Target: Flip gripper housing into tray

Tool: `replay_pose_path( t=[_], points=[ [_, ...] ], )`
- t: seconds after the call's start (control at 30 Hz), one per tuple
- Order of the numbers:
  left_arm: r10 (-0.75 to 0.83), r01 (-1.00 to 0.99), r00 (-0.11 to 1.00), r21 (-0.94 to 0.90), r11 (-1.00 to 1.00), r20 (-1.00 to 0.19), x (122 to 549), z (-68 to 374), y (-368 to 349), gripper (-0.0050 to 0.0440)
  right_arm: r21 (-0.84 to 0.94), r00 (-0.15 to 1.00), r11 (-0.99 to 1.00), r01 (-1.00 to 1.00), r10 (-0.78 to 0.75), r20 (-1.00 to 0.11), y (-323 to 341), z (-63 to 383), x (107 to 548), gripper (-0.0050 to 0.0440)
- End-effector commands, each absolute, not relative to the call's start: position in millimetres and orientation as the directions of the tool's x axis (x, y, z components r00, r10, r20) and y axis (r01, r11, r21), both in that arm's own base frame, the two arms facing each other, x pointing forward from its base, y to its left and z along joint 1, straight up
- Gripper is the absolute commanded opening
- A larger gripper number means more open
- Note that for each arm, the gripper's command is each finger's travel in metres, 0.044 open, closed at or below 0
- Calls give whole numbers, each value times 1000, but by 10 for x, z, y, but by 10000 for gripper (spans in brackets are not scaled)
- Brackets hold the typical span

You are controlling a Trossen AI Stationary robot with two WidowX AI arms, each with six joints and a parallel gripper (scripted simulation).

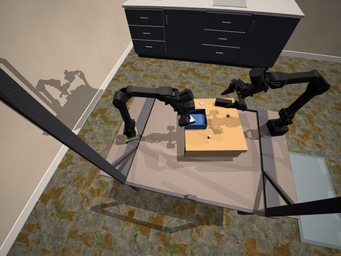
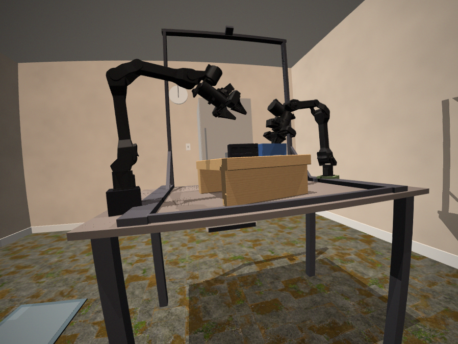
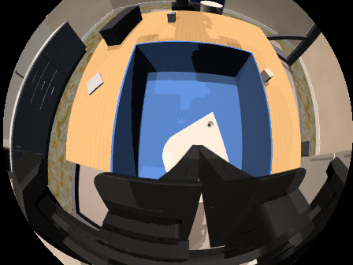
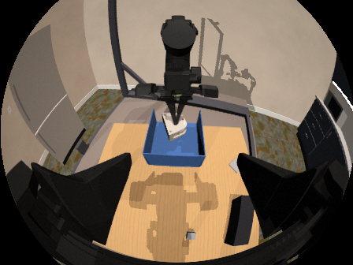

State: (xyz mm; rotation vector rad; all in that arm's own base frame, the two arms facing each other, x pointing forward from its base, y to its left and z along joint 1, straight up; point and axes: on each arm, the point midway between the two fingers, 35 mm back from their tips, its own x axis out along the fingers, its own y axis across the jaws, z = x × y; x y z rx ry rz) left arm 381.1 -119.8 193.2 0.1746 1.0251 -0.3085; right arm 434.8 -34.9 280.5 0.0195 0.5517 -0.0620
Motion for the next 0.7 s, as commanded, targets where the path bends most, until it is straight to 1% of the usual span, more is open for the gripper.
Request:
replay_pose_path(
  t=[0.0,0.67],
  points=[
    [-172,331,492,1,944,-854,3812,2002,-1204,0,-1,865,998,58,-51,-499,-343,2924,4327,440],
    [-172,331,491,1,944,-854,3761,2009,-1205,0,-1,865,998,58,-51,-499,-343,2924,4327,440]
  ],
)
